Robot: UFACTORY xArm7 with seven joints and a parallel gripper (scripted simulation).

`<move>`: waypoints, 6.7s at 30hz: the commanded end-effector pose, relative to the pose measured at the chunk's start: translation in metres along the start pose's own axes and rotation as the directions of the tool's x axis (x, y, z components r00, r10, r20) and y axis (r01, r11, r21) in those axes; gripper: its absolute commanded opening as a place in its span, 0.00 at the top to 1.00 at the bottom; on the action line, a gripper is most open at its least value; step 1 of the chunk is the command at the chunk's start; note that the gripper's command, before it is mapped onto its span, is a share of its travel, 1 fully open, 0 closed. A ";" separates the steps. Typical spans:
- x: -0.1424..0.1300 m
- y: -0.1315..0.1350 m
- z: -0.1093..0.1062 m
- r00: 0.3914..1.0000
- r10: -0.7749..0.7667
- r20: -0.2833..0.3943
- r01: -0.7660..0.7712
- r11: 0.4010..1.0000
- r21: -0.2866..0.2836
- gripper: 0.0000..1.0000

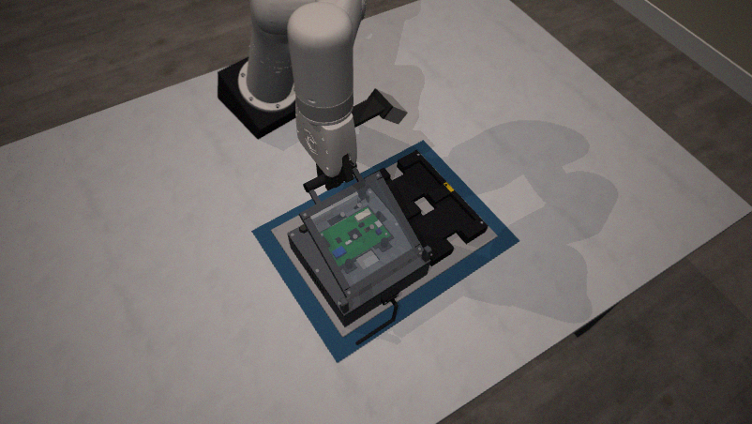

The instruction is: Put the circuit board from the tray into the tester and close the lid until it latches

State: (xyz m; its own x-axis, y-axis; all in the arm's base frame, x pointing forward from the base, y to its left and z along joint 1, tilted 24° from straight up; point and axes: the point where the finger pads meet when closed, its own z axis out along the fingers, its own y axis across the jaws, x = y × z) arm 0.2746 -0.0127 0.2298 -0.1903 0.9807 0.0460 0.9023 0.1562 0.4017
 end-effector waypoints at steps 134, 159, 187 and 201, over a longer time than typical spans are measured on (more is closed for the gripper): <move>0.000 -0.019 0.083 1.000 0.000 0.001 0.000 1.000 -0.003 1.00; 0.000 -0.019 0.086 1.000 0.000 0.001 0.000 1.000 -0.003 1.00; 0.000 -0.019 0.086 1.000 0.000 0.001 0.000 1.000 -0.003 0.49; 0.000 -0.019 0.086 1.000 0.000 0.001 0.000 1.000 -0.003 0.49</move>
State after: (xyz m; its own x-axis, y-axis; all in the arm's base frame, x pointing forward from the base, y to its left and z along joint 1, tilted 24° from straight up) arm 0.2856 -0.0055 0.1368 -0.1896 0.9806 0.0502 0.9076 0.1555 0.3900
